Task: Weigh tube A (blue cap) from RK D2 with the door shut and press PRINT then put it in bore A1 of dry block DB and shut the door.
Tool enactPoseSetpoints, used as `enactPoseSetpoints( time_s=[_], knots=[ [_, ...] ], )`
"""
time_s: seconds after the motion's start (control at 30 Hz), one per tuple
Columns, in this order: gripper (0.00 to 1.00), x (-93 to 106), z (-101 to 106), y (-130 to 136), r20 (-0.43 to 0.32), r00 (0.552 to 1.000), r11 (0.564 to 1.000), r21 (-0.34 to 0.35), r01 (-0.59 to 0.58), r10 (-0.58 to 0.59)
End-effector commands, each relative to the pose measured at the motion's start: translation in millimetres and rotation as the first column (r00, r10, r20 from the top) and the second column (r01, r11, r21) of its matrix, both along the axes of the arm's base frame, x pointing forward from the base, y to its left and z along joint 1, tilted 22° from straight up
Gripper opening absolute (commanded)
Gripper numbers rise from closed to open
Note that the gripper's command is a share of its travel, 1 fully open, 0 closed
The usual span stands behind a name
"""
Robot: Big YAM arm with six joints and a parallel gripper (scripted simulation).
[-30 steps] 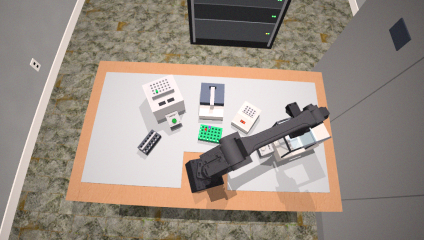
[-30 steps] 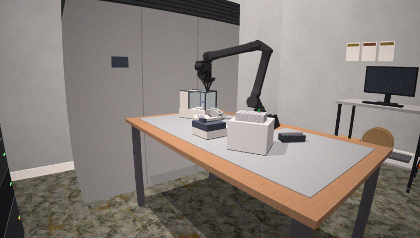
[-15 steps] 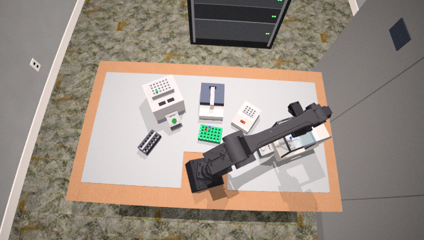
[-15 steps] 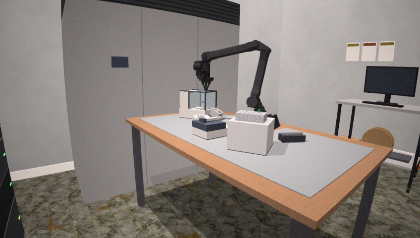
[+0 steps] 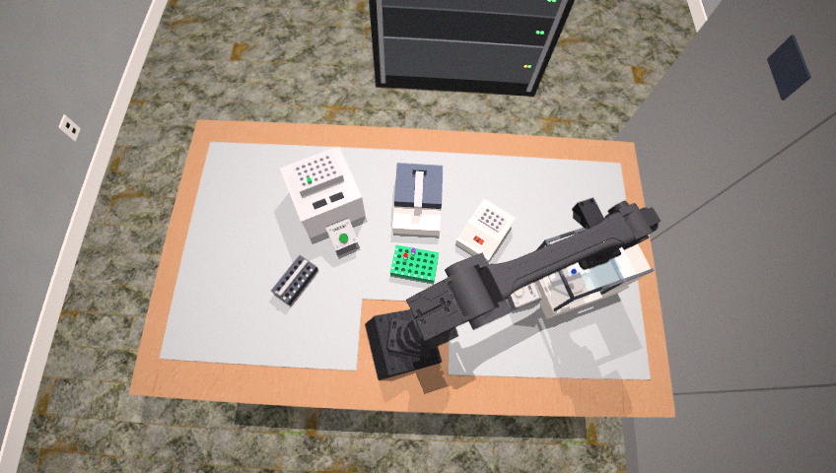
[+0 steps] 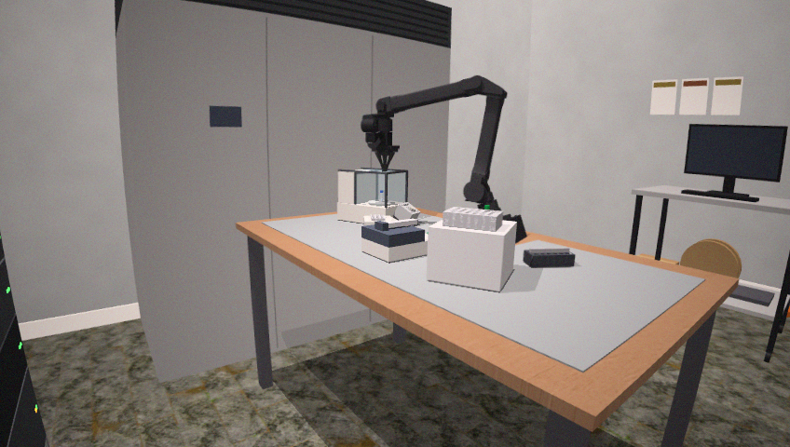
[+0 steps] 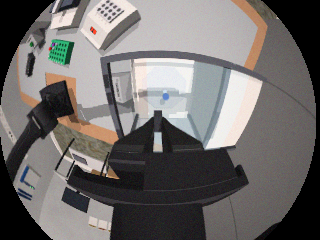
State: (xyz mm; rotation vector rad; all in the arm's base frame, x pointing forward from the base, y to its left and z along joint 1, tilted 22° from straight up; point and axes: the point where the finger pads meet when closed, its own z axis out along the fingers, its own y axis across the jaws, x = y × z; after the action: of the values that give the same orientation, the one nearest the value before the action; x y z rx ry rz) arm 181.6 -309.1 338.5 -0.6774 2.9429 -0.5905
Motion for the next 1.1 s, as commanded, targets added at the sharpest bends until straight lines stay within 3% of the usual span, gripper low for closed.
enactPoseSetpoints(
  time_s=[0.0,1.07],
  knots=[
    [0.06,5.9,26,-19,0.027,1.0,0.999,-0.048,0.002,0.0],
    [0.06,16.3,36,-41,0.024,1.0,0.999,-0.042,0.002,-0.001]
  ],
)
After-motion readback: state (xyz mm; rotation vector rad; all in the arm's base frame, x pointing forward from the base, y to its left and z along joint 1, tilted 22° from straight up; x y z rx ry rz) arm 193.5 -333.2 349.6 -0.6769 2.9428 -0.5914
